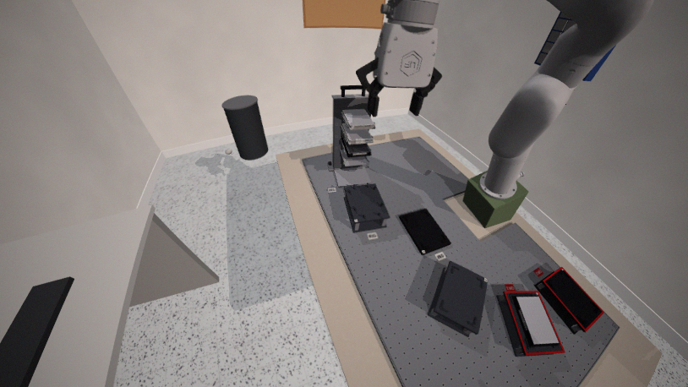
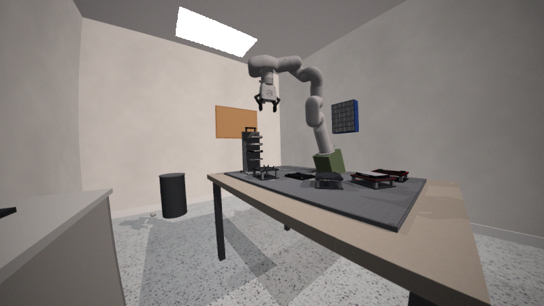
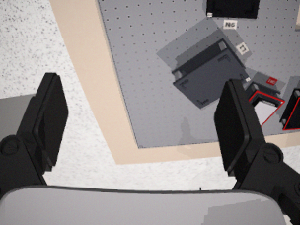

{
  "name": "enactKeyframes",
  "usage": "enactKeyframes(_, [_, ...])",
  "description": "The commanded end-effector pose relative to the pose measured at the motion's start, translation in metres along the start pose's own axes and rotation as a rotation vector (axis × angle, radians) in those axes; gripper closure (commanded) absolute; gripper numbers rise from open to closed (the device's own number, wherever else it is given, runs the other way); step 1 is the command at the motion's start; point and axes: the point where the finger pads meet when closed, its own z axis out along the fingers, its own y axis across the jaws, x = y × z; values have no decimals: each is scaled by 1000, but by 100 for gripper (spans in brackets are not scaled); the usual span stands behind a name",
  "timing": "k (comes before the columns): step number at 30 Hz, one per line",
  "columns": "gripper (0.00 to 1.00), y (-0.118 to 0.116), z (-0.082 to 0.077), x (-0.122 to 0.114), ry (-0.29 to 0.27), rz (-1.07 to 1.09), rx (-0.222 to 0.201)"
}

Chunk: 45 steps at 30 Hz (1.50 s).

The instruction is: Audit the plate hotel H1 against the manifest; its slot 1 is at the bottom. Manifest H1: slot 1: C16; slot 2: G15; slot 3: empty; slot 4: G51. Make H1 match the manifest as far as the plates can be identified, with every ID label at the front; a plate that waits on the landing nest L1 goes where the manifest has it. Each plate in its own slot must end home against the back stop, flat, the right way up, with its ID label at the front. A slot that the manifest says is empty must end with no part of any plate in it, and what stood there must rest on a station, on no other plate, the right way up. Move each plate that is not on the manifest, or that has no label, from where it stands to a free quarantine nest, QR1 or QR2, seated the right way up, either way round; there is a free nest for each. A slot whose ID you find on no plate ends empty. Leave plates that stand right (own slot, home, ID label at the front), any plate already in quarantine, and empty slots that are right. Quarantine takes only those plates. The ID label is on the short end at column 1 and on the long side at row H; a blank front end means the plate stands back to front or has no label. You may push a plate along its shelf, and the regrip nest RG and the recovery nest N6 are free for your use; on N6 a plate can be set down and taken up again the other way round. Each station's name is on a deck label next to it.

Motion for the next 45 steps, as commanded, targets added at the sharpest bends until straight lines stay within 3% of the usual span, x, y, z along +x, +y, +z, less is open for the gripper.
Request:
enactKeyframes(1, [0,0,-1,-11,1,0,3])
enactKeyframes(6, [0,2,-1,-28,1,0,3])
enactKeyframes(20, [0,2,-1,-29,1,0,3])
enactKeyframes(45, [0,2,37,-29,1,0,3])
